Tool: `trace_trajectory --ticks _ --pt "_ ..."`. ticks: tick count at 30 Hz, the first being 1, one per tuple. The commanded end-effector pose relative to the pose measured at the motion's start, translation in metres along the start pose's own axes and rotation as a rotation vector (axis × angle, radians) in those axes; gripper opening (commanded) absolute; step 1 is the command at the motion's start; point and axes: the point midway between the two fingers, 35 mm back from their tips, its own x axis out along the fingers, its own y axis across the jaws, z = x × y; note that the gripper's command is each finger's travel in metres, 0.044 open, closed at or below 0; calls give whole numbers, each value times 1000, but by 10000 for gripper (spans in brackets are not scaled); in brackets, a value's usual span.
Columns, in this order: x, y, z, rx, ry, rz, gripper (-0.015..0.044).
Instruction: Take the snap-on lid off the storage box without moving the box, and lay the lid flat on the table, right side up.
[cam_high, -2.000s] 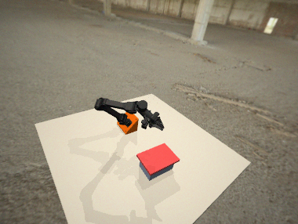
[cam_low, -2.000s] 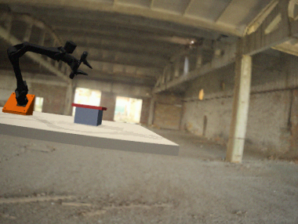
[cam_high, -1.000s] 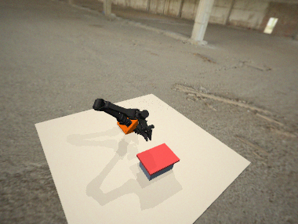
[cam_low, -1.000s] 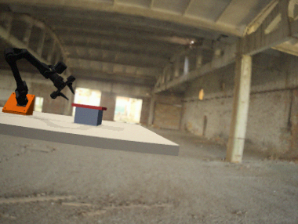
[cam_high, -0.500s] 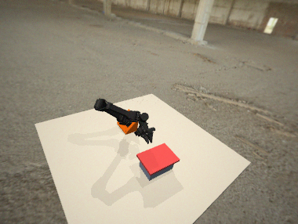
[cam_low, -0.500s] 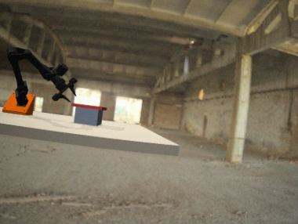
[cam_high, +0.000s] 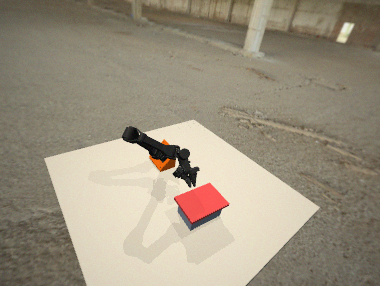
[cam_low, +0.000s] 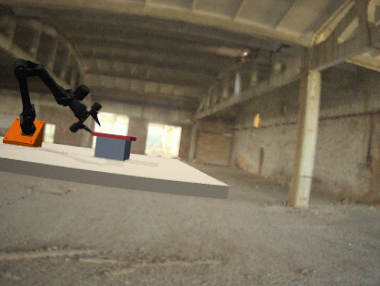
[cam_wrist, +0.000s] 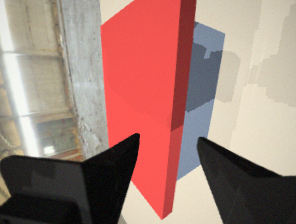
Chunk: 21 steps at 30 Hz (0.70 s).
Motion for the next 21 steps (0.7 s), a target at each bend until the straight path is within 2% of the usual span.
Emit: trace_trajectory --ticks 1,16,19,21 --pt "8 -2 -1 -7 3 -3 235" --pt "29 -3 2 -7 -4 4 235" --pt "29 -3 2 -7 -4 4 156" --pt "29 -3 2 -7 -4 4 143"
